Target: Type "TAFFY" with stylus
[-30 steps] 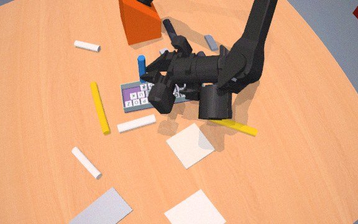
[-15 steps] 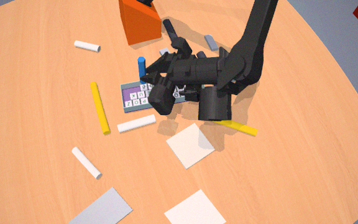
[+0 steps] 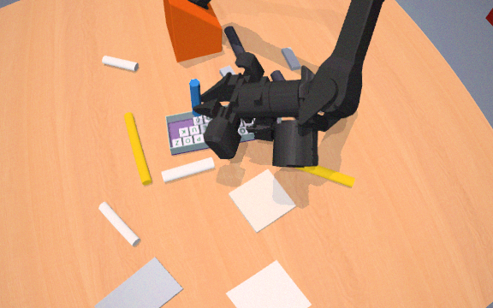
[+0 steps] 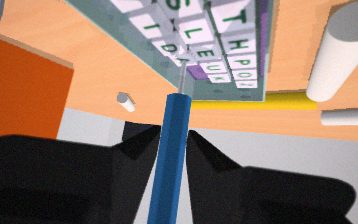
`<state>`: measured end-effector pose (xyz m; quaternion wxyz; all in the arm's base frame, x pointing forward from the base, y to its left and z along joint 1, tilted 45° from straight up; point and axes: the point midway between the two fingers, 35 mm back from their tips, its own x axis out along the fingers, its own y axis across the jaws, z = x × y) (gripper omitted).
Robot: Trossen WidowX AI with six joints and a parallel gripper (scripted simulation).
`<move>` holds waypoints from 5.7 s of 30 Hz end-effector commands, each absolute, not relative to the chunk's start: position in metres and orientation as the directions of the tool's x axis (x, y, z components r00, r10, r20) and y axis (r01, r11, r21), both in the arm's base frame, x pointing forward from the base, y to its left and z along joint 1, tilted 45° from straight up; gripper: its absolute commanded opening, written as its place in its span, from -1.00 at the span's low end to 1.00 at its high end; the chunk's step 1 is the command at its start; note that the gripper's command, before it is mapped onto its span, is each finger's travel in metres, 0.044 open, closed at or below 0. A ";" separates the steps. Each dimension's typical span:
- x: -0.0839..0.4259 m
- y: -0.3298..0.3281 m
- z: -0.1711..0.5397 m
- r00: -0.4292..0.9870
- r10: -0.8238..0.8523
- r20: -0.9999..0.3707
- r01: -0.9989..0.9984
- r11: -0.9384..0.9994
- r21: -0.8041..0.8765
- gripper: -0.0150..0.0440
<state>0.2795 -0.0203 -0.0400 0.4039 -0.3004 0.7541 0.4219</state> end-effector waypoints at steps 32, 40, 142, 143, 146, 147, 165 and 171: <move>0.286 -0.005 0.029 -0.493 -0.107 -0.863 -0.791 0.467 0.394 -0.49; 0.287 0.012 0.043 -0.493 -0.107 -0.863 -0.792 0.465 0.395 -0.49; 0.287 0.023 0.031 -0.493 -0.107 -0.863 -0.792 0.464 0.396 -0.49; 0.287 0.023 0.031 -0.493 -0.107 -0.863 -0.792 0.464 0.396 -0.49; 0.288 0.024 0.029 -0.493 -0.106 -0.863 -0.792 0.464 0.395 -0.31; 0.288 0.024 0.029 -0.493 -0.106 -0.863 -0.792 0.464 0.395 -0.22; 0.288 0.029 0.024 -0.493 -0.106 -0.863 -0.792 0.464 0.396 -0.22; 0.289 0.032 0.022 -0.493 -0.106 -0.863 -0.792 0.464 0.396 -0.22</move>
